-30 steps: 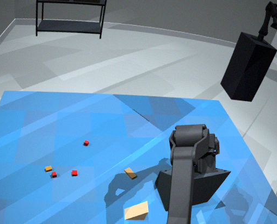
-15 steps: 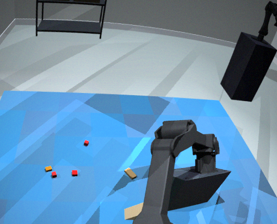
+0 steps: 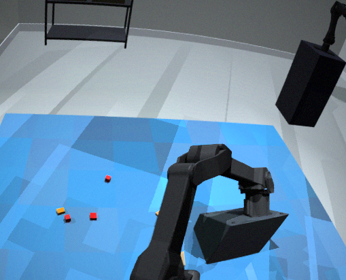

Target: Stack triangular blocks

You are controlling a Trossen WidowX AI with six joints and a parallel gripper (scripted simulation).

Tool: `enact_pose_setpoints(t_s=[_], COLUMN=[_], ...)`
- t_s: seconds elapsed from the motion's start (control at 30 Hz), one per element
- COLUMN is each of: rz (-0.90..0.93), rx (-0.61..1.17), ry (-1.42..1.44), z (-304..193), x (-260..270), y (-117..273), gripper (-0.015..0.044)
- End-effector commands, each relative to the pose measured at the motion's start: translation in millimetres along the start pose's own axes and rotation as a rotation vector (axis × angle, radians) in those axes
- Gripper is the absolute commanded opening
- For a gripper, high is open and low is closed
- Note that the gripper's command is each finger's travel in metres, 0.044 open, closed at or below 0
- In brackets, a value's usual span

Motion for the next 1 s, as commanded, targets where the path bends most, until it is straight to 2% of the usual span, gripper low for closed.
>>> enact_pose_setpoints(t_s=[0.0,0.3,0.97], rz=[-0.058,-0.094,-0.094], rx=[-0.043,-0.072,-0.07], ry=[0.093,0.162,0.162], z=[-4.7,-8.1,-34.4], x=[1.6,5.5,91.4], y=[5.8,9.2,49.3], gripper=[0.0,0.0,0.0])
Point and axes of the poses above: the point midway between the two fingers, 35 mm back from their tips, its own y axis back along the fingers, its own x axis across the jaws, z = x × y, the point moved 2 cm from there along y, back along the fingers, and after that the axes turned 14 degrees about y, right-handed, at the moved point
